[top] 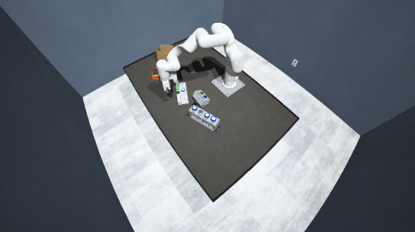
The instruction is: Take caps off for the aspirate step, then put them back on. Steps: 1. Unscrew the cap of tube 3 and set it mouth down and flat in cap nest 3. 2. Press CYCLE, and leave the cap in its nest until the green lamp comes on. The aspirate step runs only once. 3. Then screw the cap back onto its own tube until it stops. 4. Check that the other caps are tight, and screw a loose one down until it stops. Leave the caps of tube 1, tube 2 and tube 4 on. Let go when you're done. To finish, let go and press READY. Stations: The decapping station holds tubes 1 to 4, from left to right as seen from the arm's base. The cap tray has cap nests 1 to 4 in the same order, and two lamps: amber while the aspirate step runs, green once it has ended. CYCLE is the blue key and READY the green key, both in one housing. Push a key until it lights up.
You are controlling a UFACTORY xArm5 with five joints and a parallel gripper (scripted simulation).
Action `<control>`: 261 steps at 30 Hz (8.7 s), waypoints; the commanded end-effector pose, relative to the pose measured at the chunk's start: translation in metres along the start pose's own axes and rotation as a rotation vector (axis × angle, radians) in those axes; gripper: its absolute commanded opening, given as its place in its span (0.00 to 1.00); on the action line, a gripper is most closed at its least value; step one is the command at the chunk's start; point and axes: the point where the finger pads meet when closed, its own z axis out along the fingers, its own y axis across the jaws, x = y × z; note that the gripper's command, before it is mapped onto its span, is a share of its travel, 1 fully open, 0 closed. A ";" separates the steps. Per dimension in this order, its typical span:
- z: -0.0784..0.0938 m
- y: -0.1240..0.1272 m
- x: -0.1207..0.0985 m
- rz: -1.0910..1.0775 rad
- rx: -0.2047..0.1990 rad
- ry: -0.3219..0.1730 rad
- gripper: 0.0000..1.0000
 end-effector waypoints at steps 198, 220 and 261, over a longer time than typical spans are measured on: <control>-0.072 0.067 0.149 0.291 0.006 -0.006 0.00; -0.071 0.206 0.196 0.291 0.005 -0.005 0.00; -0.042 0.241 0.207 0.291 0.005 -0.005 0.00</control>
